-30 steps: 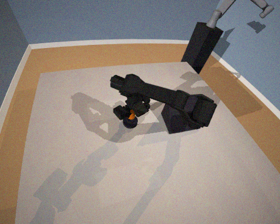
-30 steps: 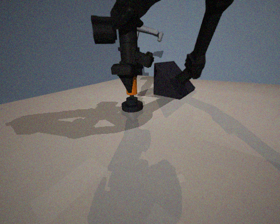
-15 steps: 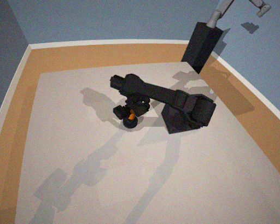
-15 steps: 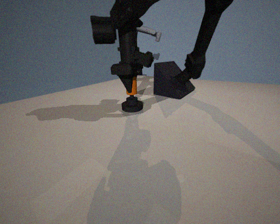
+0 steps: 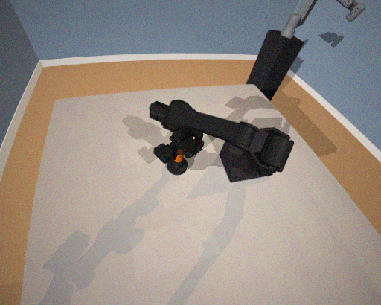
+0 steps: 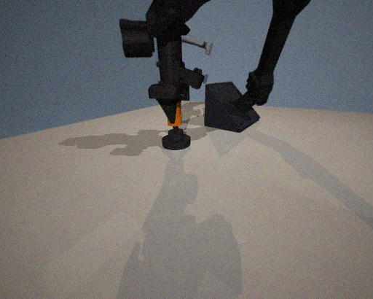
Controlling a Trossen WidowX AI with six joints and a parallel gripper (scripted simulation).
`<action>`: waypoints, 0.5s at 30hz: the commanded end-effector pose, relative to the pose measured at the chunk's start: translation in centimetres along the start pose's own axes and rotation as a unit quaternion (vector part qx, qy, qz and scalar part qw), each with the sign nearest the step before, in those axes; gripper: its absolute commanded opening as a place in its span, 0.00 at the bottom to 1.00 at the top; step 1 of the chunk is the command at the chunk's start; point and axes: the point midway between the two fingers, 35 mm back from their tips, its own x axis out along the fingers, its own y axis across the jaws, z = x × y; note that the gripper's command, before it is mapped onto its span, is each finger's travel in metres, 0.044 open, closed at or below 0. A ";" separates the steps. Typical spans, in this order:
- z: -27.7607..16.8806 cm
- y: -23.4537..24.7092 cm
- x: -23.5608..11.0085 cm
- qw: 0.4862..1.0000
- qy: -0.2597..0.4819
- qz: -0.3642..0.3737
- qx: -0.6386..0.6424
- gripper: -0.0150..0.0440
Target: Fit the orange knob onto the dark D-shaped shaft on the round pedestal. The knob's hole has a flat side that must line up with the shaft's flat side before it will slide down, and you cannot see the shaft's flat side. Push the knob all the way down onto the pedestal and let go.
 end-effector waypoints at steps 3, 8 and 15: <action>0.1 0.2 0.0 1.000 0.001 0.000 -0.002 0.25; 0.1 0.1 0.3 1.000 0.001 0.000 -0.002 0.25; 0.1 0.1 0.4 1.000 0.001 0.000 -0.002 0.25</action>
